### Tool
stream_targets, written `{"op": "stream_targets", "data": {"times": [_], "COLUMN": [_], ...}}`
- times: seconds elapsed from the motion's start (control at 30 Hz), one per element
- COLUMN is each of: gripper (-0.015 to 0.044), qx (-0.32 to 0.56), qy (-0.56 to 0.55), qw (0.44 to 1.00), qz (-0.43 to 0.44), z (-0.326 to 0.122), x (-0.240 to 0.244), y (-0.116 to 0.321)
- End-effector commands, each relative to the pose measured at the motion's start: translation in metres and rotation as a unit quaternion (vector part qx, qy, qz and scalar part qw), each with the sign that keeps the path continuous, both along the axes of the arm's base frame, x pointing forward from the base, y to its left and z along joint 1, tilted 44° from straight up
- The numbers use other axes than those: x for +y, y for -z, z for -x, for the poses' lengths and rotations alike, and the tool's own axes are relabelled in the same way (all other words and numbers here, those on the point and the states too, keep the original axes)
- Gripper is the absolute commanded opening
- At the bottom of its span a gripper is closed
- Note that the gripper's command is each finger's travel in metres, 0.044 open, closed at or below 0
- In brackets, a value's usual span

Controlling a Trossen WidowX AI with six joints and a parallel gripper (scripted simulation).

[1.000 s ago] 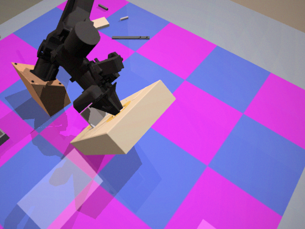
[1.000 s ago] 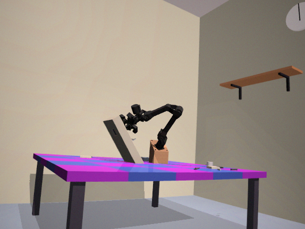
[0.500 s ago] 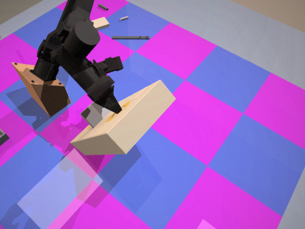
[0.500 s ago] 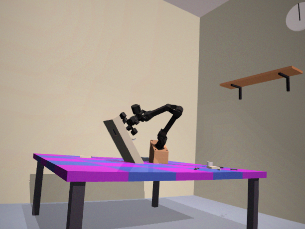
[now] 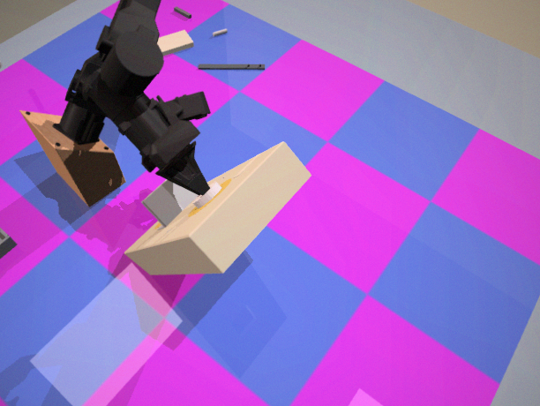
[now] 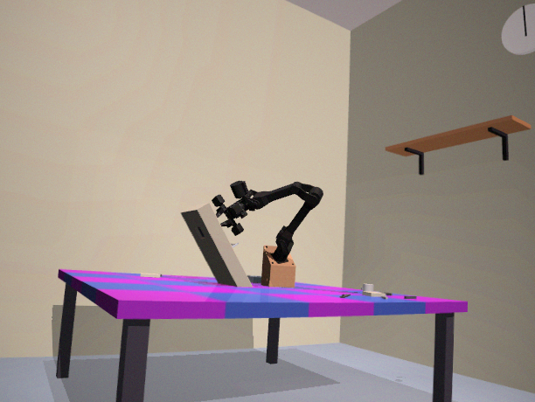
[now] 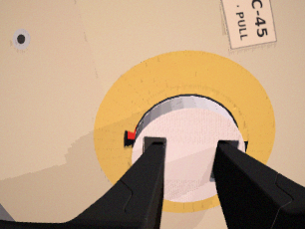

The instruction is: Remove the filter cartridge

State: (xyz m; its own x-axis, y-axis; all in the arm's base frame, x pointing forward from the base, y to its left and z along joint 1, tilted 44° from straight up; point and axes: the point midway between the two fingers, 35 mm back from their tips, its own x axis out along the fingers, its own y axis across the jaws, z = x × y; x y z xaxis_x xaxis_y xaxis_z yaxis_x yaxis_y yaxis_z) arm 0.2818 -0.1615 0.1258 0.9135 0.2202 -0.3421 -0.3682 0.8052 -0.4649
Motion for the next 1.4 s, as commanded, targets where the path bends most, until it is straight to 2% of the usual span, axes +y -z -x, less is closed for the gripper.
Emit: {"op": "stream_targets", "data": {"times": [0.0, 0.3, 0.5, 1.3, 1.37], "gripper": [0.0000, 0.0000, 0.0000, 0.0000, 0.0053], "qx": [0.009, 0.005, 0.004, 0.004, 0.006], "qy": [0.014, 0.023, 0.024, 0.024, 0.021], "qw": [1.000, 1.000, 0.999, 0.999, 0.999], "qz": [-0.001, -0.020, -0.021, -0.022, -0.028], "z": [0.017, 0.050, 0.052, 0.072, 0.070], "x": [-0.008, -0.012, -0.011, 0.041, 0.037], "y": [-0.002, -0.017, -0.018, 0.035, 0.032]}}
